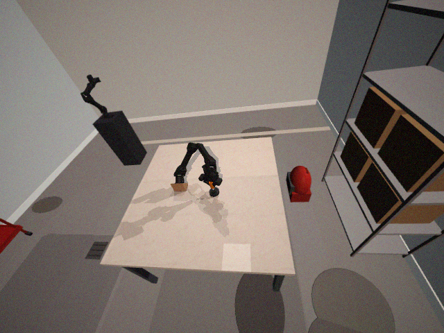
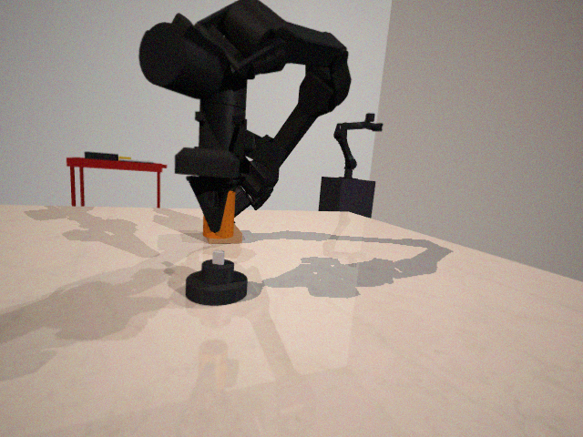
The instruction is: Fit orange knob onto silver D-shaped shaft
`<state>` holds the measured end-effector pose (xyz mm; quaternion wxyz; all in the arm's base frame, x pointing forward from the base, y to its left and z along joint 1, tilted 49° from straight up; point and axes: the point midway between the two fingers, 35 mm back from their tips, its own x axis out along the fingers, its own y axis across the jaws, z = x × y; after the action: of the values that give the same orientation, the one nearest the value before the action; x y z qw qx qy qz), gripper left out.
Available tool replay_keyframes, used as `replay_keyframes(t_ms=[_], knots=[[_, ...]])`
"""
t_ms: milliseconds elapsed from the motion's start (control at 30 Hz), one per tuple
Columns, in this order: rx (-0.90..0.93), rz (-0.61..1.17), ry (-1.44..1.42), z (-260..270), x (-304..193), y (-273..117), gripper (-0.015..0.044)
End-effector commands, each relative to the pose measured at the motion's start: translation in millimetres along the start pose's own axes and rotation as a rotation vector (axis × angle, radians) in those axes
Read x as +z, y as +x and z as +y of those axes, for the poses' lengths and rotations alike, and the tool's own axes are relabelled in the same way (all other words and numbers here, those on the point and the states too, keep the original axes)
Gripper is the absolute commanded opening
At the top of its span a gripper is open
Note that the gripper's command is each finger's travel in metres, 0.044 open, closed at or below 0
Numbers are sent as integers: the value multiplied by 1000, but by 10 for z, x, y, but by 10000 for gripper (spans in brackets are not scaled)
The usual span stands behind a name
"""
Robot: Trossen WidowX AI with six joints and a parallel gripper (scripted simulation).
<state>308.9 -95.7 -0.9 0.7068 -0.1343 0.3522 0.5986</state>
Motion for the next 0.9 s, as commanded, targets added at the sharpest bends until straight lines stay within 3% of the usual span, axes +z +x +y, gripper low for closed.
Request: replay_keyframes(t_ms=[0, 200, 867], knots=[[4, 1, -12, 7, -12, 80, 0], [4, 0, -12, 10, -18, 238, 0], [4, 0, -20, 11, 2, 213, 0]])
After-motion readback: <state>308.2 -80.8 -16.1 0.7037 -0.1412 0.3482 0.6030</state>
